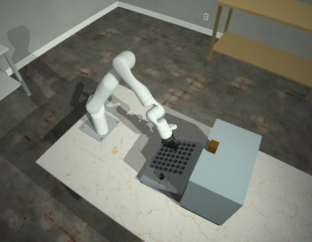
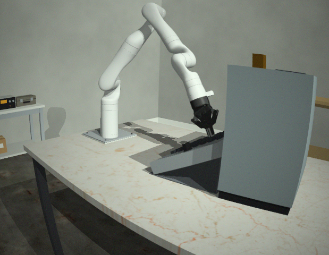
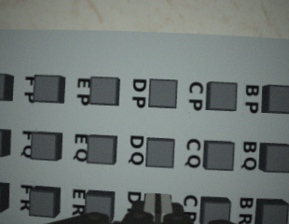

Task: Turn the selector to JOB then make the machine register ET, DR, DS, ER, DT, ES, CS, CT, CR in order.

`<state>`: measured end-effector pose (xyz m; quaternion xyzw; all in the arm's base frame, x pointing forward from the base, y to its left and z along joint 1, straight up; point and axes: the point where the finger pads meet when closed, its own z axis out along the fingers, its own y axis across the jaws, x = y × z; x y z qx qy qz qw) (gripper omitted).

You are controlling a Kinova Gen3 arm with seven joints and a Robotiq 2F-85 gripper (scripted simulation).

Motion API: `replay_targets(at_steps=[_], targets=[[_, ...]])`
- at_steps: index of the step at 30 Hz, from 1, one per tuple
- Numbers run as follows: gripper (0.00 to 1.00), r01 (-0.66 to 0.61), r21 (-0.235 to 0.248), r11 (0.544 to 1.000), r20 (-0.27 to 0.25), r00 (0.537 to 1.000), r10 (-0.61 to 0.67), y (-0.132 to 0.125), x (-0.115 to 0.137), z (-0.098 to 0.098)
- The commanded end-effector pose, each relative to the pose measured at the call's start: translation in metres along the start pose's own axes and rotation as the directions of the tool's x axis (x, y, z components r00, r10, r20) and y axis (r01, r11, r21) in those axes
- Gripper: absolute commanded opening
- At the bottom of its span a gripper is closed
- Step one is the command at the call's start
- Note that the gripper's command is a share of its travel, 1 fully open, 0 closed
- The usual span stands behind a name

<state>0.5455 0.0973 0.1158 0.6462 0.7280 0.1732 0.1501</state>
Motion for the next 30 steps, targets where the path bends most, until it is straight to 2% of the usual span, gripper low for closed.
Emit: replay_targets(at_steps=[1,15,30], targets=[[0.10,0.008,-0.004,1.000,0.003,1.000,-0.008,0.002,-0.001,0.002],[0.10,0.008,-0.003,1.000,0.003,1.000,-0.008,0.001,-0.001,0.001],[0.10,0.000,0.005,1.000,0.001,1.000,0.000,-0.002,-0.001,-0.016]])
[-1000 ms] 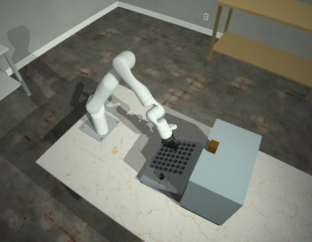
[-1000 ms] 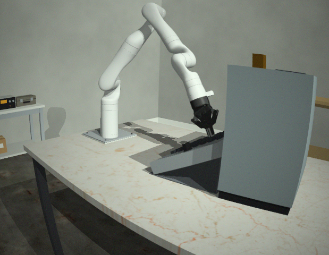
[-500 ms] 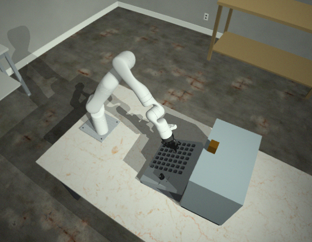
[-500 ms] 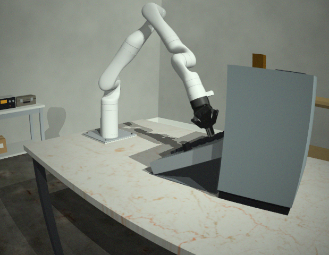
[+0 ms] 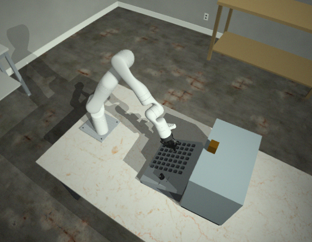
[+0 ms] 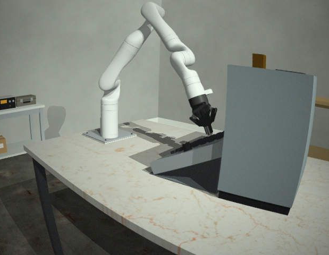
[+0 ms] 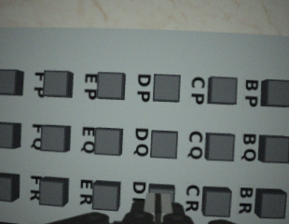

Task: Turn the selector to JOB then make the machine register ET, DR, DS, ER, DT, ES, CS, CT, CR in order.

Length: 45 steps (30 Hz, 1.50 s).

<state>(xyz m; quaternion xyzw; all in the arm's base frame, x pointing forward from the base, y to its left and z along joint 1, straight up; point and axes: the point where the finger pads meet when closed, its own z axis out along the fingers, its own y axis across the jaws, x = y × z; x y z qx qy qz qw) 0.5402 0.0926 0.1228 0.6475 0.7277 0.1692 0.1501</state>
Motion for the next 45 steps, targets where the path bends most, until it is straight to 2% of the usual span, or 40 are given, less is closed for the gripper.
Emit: replay_targets(at_steps=[1,14,26,35,45], targets=[[0.10,0.001,-0.001,1.000,-0.005,1.000,-0.001,0.000,0.003,-0.009],[0.10,0.003,-0.002,1.000,-0.007,1.000,-0.003,0.000,0.005,-0.024],[0.10,0.000,-0.006,1.000,-0.006,1.000,0.000,0.002,0.001,-0.025],[0.10,0.016,-0.010,1.000,-0.004,1.000,-0.016,0.003,-0.029,-0.025],[0.10,0.001,-0.014,1.000,-0.002,1.000,-0.001,0.005,-0.032,-0.023]])
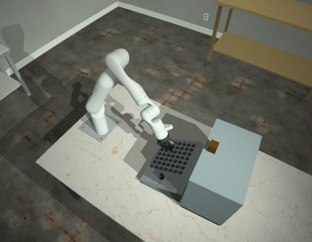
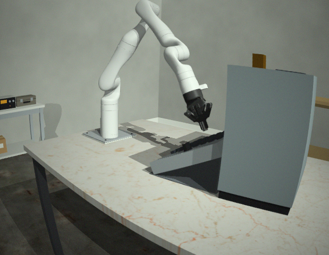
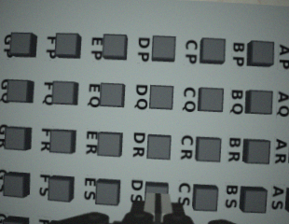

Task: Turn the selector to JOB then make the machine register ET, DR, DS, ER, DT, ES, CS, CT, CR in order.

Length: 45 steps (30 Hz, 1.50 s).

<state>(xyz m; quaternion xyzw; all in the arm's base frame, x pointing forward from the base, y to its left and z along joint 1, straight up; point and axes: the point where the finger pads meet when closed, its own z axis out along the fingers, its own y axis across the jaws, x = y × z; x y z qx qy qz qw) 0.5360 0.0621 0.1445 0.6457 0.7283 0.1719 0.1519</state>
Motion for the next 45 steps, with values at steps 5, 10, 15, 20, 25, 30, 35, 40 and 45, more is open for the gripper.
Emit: replay_targets(at_steps=[5,10,15,20,25,30,35,40,45], targets=[[0.10,-0.001,-0.006,1.000,0.000,1.000,0.002,0.003,-0.002,0.007],[0.10,-0.002,-0.006,1.000,0.000,1.000,0.002,0.003,-0.002,0.015],[0.10,-0.002,-0.006,1.000,0.000,1.000,0.002,0.003,-0.002,0.019],[0.10,-0.002,-0.005,1.000,0.000,1.000,0.002,0.002,-0.002,0.022],[0.10,-0.002,-0.005,1.000,0.000,1.000,0.002,0.002,-0.002,0.021],[0.10,-0.002,-0.005,1.000,0.000,1.000,0.002,0.002,-0.002,0.021],[0.10,-0.002,-0.005,1.000,0.000,1.000,0.002,0.002,-0.002,0.021],[0.10,-0.002,-0.005,1.000,0.000,1.000,0.002,0.002,-0.002,0.021],[0.10,-0.001,-0.005,1.000,0.000,1.000,0.001,0.002,-0.002,0.022]])
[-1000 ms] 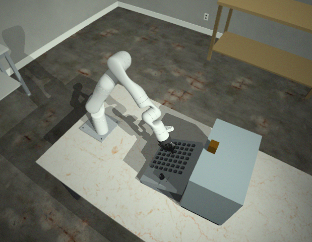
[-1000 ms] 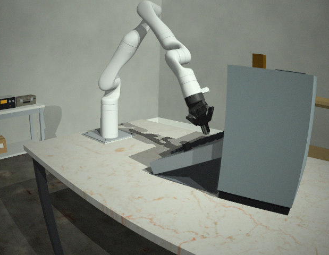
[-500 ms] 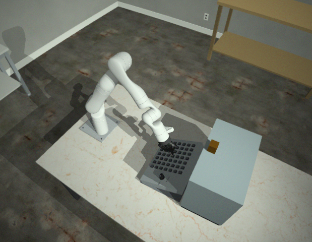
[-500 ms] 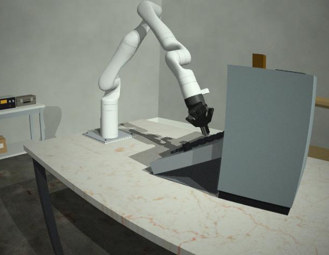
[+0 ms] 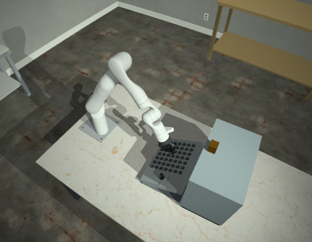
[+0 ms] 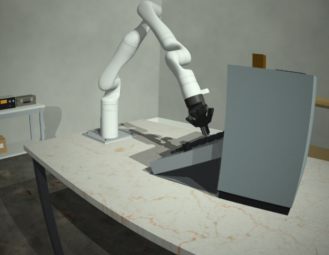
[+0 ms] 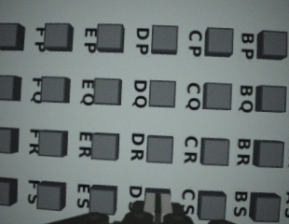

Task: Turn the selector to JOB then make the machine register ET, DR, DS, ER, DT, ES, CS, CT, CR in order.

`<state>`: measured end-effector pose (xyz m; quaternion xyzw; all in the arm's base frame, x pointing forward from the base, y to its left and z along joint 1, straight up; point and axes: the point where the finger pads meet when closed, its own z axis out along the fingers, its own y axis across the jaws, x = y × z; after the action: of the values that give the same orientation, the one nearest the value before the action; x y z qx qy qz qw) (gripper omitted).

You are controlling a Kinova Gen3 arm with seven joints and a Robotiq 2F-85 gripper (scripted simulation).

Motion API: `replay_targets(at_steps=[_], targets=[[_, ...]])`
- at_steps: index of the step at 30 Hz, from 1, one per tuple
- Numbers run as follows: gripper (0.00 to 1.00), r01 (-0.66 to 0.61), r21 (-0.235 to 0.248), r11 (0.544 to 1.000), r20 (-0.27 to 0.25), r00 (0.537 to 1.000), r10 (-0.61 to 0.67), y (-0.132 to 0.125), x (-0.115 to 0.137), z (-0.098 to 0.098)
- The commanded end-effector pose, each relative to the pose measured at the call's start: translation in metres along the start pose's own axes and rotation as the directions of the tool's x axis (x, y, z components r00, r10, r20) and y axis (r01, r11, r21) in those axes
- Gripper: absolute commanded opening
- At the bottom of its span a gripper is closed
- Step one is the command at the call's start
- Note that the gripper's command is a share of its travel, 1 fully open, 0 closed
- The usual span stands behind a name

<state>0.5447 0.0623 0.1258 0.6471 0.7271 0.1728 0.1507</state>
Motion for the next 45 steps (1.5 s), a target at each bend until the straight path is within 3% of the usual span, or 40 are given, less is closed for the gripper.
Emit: replay_targets(at_steps=[1,45], targets=[[0.10,0.004,-0.005,1.000,0.002,1.000,-0.004,0.0025,-0.0009,0.0020],[0.10,0.008,-0.004,1.000,0.001,1.000,-0.008,0.0017,-0.0006,0.0119]])
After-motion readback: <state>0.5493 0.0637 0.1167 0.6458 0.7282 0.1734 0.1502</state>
